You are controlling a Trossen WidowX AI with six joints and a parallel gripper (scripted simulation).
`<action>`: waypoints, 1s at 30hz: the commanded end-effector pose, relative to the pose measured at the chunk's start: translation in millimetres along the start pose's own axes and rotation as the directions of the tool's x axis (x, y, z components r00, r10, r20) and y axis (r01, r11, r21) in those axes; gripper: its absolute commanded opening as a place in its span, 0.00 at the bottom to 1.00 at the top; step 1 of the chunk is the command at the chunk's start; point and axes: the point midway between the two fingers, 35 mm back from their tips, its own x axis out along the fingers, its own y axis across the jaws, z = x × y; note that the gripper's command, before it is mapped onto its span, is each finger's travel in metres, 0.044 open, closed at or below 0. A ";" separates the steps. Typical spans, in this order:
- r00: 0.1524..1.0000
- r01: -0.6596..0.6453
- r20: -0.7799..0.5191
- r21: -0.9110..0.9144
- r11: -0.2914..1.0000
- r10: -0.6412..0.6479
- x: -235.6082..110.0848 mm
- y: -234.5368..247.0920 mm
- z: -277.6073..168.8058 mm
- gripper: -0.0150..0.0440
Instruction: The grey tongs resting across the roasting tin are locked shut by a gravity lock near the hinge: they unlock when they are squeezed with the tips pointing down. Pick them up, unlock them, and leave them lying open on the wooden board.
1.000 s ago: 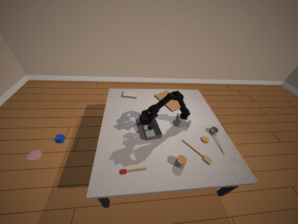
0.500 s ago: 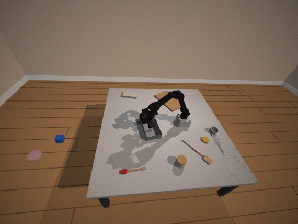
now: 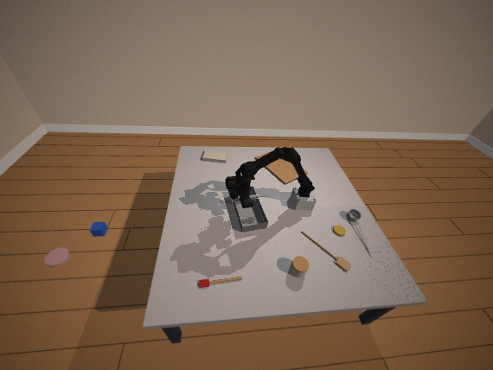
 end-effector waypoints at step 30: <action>0.999 -0.050 -0.002 0.256 0.965 0.052 -4.5 -117.6 -18.5 0.00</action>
